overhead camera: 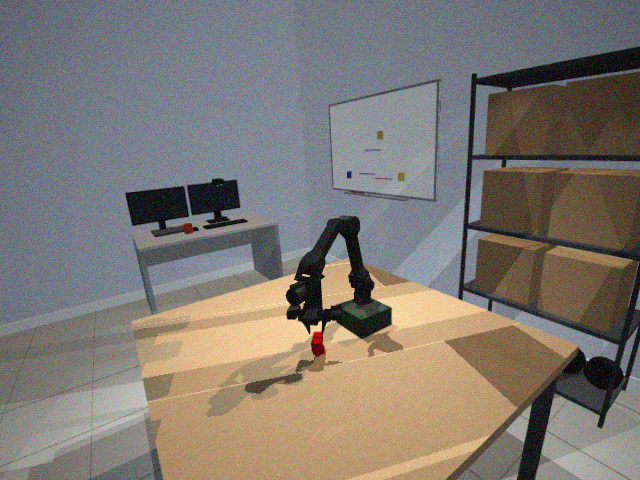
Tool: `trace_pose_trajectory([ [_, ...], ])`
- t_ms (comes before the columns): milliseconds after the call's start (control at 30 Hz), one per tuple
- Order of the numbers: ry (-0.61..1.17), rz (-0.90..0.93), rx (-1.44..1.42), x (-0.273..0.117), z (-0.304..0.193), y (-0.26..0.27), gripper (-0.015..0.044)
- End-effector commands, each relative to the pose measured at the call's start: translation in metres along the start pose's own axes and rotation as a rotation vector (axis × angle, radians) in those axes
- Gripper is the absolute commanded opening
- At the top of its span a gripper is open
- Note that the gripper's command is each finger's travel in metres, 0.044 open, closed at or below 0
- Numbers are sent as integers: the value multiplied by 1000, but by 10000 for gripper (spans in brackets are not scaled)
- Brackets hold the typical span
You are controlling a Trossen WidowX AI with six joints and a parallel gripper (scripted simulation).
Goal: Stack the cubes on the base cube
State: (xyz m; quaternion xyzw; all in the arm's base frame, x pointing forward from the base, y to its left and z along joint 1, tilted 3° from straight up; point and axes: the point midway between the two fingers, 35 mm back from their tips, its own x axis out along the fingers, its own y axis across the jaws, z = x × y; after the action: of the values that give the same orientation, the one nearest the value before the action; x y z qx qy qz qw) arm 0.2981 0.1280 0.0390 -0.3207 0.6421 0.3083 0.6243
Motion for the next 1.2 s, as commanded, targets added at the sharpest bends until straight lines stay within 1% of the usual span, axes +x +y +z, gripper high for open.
trace_pose_trajectory([
  [0,-6,-3,2,-8,1,0,205],
  [433,-6,-3,2,-25,1,0,205],
  [600,-6,-3,2,-26,1,0,205],
  [833,-4,-2,-1,-34,0,0,389],
  [867,-4,-2,-1,-34,0,0,400],
  [1000,-4,0,-1,-32,5,8,400],
  [1167,-7,6,-1,-34,28,79,400],
])
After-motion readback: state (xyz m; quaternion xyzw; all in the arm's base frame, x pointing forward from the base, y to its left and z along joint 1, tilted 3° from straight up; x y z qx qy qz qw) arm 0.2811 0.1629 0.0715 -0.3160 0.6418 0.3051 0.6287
